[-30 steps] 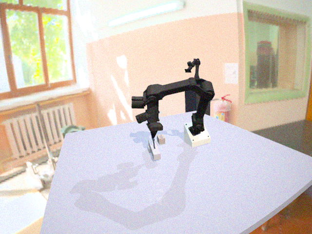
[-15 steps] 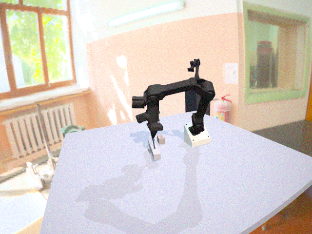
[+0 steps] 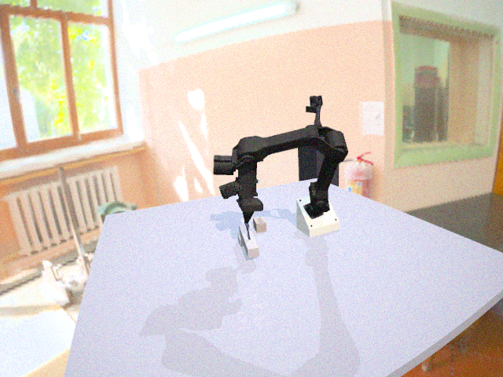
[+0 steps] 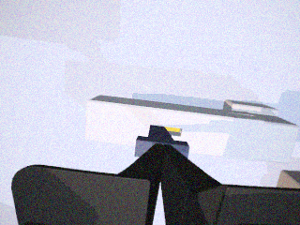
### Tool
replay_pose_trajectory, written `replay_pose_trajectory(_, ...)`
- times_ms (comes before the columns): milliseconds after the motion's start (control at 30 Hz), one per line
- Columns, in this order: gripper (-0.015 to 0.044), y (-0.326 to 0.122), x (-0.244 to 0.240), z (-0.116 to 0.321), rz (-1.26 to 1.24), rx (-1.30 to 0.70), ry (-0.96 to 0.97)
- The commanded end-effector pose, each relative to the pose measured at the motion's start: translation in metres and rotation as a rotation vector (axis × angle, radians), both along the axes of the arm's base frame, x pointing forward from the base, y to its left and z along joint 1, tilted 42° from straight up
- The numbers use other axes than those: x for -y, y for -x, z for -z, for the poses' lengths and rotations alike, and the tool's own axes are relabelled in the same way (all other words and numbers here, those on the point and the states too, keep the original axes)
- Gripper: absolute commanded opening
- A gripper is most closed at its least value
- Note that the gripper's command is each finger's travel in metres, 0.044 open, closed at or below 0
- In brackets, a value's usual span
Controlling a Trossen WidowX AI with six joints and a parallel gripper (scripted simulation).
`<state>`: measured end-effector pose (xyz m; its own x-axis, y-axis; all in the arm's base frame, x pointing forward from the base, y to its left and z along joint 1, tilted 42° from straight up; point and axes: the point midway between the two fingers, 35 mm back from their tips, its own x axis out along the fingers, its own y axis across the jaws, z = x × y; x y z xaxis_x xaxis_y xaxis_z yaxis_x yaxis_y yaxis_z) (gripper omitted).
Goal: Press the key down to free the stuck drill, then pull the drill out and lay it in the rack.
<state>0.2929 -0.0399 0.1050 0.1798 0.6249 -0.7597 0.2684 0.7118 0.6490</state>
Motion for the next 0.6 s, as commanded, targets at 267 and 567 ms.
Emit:
replay_pose_trajectory(267, 0.0, 0.0029, -0.0212, 0.0173, -0.045, -0.048, -0.027)
replay_pose_trajectory(567, 0.0, 0.0024, -0.0233, 0.0189, -0.045, -0.048, -0.027)
